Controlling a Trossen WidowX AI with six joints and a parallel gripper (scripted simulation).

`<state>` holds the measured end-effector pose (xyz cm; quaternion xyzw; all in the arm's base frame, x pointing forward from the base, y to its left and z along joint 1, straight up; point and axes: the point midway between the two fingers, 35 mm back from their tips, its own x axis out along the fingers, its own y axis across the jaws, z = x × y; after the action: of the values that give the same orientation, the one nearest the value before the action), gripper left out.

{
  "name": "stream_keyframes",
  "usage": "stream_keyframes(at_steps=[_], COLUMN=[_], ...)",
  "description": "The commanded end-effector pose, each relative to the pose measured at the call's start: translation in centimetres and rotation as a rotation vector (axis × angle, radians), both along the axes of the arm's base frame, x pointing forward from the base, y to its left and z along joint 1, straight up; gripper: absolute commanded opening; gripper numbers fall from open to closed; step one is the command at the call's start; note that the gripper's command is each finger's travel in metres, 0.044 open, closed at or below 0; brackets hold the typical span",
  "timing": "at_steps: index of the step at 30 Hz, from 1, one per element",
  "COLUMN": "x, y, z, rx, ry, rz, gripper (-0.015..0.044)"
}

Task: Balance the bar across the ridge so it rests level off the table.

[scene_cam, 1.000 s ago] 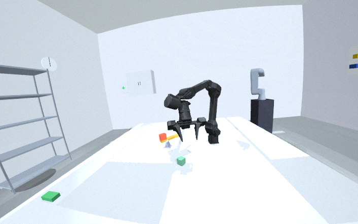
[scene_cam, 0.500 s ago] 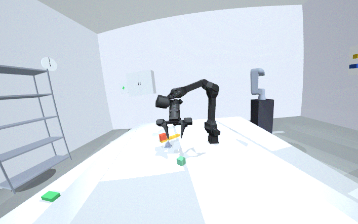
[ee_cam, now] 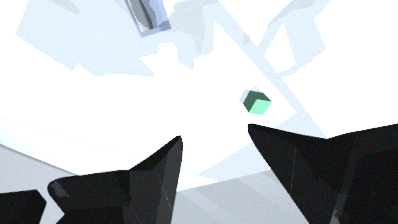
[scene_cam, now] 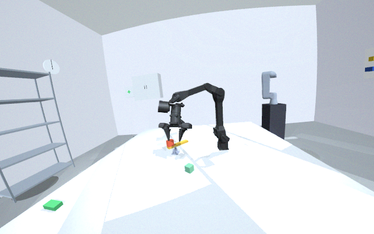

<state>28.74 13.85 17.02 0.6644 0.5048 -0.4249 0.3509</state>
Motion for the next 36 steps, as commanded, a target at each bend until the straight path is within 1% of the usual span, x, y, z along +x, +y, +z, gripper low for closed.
stream_keyframes(at_steps=[1,10,19,36], x=[1.1,3.2,4.3,3.9], y=[-1.8,-6.9,-12.4,-22.9], z=[0.1,-0.1,-0.2,-0.3], rx=[-0.033,-0.116,-0.194,-0.328], ry=[0.003,0.037,0.084,0.2], rz=[-0.05,-0.193,-0.331,-0.575], gripper=[0.0315,0.0315,0.0315,0.0315])
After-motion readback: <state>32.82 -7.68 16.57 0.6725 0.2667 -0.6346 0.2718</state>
